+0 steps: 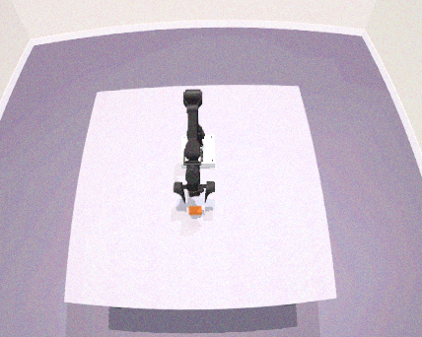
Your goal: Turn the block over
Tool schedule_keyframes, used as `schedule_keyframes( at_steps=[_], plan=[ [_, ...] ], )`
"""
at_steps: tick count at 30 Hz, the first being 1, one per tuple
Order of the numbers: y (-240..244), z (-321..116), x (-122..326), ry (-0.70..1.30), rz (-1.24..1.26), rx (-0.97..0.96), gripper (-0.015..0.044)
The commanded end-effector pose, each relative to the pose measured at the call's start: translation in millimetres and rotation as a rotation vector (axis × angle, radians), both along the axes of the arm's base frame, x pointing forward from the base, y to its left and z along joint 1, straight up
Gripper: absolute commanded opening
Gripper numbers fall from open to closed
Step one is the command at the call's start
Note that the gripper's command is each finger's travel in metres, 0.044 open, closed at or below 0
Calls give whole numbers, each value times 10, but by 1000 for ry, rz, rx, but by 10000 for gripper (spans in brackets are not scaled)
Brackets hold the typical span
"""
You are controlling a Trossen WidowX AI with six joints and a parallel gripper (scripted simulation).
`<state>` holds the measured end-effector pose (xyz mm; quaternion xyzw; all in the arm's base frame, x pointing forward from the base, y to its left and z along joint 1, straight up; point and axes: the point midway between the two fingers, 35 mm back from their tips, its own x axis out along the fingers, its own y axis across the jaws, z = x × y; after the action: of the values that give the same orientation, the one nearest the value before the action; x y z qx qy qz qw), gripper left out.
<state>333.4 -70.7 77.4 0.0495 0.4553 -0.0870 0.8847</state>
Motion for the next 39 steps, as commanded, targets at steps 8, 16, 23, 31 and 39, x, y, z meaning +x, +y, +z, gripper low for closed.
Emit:
schedule_keyframes(
  at_steps=[8, 16, 23, 31, 39],
  plan=[
    [-40, 175, 170, 209, 5, 36, 440],
    [-70, 306, 308, 461, 6, 86, 440],
    [-74, 366, 332, 570, 7, 108, 440],
    [-74, 366, 332, 570, 7, 108, 440],
    [-76, 15, 345, 571, 7, 108, 440]
  ],
)
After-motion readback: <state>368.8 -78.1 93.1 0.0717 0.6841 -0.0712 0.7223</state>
